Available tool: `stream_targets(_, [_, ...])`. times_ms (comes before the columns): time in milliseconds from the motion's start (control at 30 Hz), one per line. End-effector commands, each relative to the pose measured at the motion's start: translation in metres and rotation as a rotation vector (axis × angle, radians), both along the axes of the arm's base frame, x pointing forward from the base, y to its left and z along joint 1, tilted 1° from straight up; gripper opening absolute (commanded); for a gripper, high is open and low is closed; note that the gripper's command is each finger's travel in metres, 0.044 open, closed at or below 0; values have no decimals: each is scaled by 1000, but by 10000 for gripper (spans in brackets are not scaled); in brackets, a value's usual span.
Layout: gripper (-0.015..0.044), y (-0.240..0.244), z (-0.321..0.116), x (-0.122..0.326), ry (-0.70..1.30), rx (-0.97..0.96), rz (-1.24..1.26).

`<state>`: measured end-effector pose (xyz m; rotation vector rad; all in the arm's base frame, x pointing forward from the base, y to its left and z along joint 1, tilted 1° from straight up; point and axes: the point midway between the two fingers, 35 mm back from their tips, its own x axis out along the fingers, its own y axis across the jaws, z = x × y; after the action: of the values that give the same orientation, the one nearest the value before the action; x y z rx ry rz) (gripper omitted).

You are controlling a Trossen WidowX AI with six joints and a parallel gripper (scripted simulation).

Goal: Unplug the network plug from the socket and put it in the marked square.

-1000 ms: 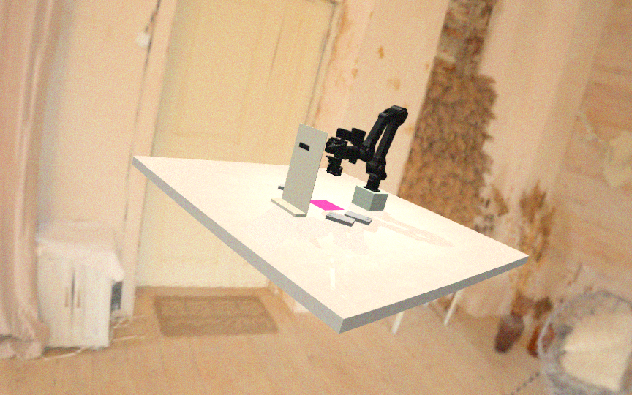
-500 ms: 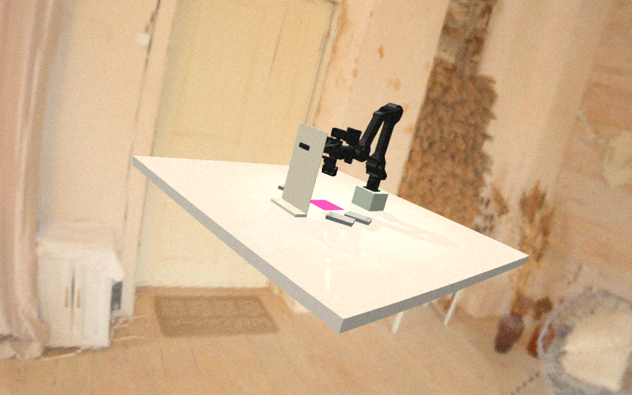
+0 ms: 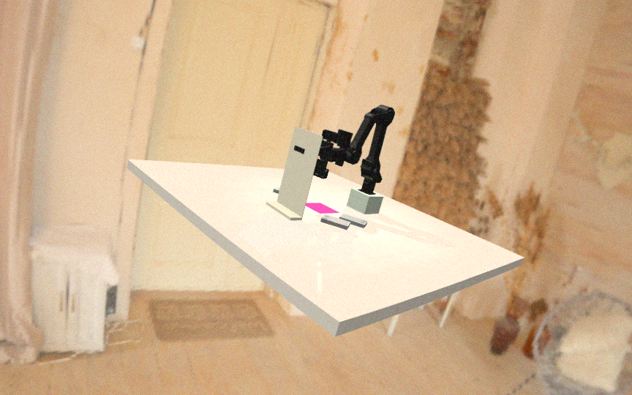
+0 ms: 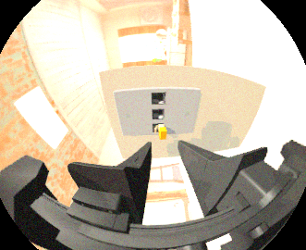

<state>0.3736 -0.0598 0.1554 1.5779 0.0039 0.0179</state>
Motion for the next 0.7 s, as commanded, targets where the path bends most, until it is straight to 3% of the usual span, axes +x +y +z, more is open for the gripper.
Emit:
stream_targets(0, [156, -2, 3, 7, -8, 3, -4])
stream_targets(533, [156, -8, 3, 28, -10, 3, -4])
stream_targets(667, [129, -8, 3, 28, -10, 3, -4])
